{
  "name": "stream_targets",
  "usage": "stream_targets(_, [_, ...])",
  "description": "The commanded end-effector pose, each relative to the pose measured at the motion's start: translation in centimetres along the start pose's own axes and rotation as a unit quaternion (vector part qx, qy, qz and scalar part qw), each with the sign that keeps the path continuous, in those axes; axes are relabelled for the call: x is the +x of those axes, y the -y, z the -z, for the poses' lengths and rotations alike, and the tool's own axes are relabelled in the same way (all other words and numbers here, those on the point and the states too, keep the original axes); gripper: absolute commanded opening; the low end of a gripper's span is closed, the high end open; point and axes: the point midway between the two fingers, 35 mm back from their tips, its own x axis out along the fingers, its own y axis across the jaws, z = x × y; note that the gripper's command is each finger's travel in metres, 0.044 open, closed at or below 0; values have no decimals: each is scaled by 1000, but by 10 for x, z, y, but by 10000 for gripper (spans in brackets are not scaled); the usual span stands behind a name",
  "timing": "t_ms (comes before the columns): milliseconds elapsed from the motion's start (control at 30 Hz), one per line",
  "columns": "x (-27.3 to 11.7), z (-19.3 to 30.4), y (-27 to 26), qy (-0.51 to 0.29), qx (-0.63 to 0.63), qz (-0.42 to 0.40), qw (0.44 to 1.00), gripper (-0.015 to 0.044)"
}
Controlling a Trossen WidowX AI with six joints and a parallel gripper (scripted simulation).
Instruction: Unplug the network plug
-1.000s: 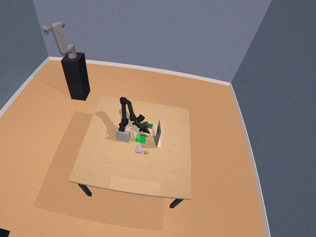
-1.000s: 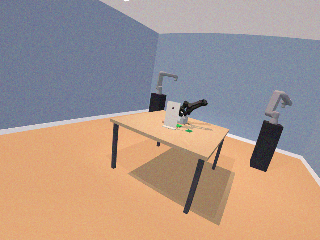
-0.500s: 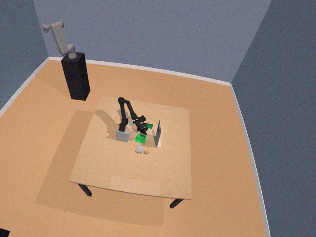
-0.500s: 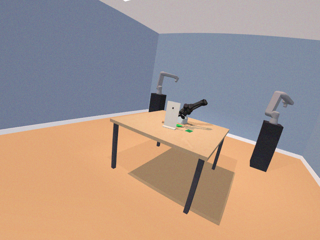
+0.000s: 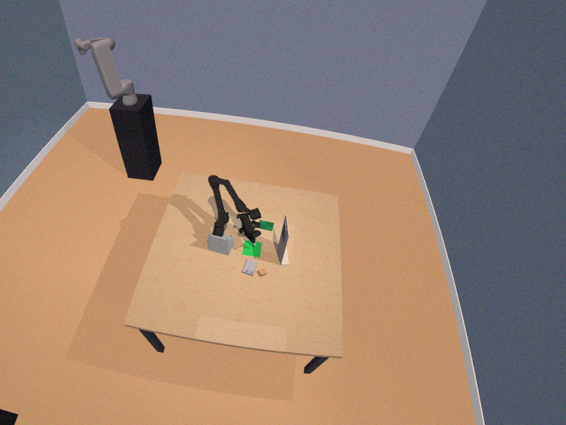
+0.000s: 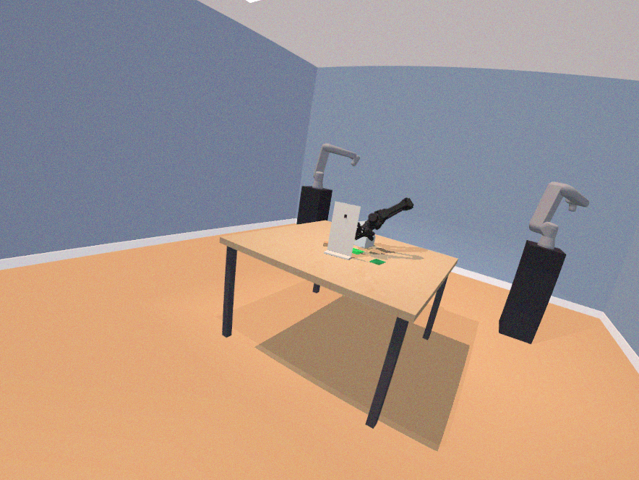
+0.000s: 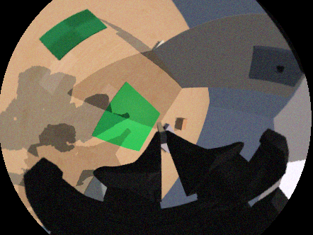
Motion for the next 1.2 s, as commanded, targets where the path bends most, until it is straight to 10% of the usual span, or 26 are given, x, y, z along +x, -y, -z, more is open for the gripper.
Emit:
stream_targets(0, [-2,2,-5,-13,-1,-5,1000,0])
stream_targets(1167, [31,0,-24,-12,-1,-7,1000,0])
